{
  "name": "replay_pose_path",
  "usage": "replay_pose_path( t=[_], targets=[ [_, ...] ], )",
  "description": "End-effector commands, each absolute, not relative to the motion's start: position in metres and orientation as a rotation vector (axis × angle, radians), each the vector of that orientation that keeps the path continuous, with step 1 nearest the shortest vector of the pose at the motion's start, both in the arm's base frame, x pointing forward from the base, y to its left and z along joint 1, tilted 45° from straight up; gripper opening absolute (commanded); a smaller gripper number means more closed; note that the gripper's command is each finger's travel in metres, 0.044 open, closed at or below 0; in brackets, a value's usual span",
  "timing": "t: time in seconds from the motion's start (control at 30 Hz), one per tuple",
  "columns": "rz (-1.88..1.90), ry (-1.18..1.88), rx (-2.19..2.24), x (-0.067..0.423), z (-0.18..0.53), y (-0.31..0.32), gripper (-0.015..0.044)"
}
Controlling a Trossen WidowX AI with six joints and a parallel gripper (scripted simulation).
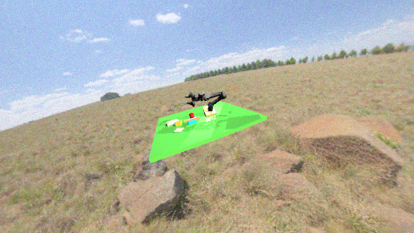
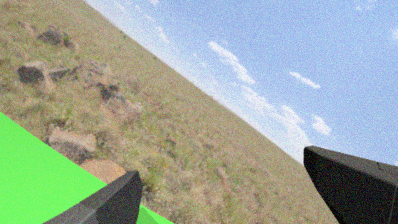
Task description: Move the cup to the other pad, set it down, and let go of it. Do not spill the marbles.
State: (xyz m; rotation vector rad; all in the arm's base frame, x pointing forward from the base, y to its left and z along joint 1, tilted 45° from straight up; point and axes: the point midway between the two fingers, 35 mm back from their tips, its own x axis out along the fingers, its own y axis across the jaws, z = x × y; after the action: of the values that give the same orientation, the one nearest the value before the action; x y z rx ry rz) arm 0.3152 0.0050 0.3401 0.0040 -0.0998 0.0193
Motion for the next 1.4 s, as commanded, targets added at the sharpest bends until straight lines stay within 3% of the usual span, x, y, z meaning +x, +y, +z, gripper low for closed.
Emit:
replay_pose_path(
  t=[0.0, 0.3, 0.53, 0.77, 0.97, 1.37],
  targets=[
    [0.019, -0.086, -0.008, 0.317, 0.337, 0.004, 0.0374],
    [0.197, 0.559, -0.478, 0.367, 0.189, -0.032, 0.0148],
    [0.571, 0.943, -0.598, 0.345, 0.083, -0.061, 0.0148],
    [1.052, 1.059, -0.478, 0.301, 0.017, -0.065, 0.0148],
    [1.359, 0.942, -0.306, 0.274, -0.005, -0.061, 0.0148],
    [1.367, 0.937, -0.300, 0.273, -0.011, -0.061, 0.0148]
  ],
)
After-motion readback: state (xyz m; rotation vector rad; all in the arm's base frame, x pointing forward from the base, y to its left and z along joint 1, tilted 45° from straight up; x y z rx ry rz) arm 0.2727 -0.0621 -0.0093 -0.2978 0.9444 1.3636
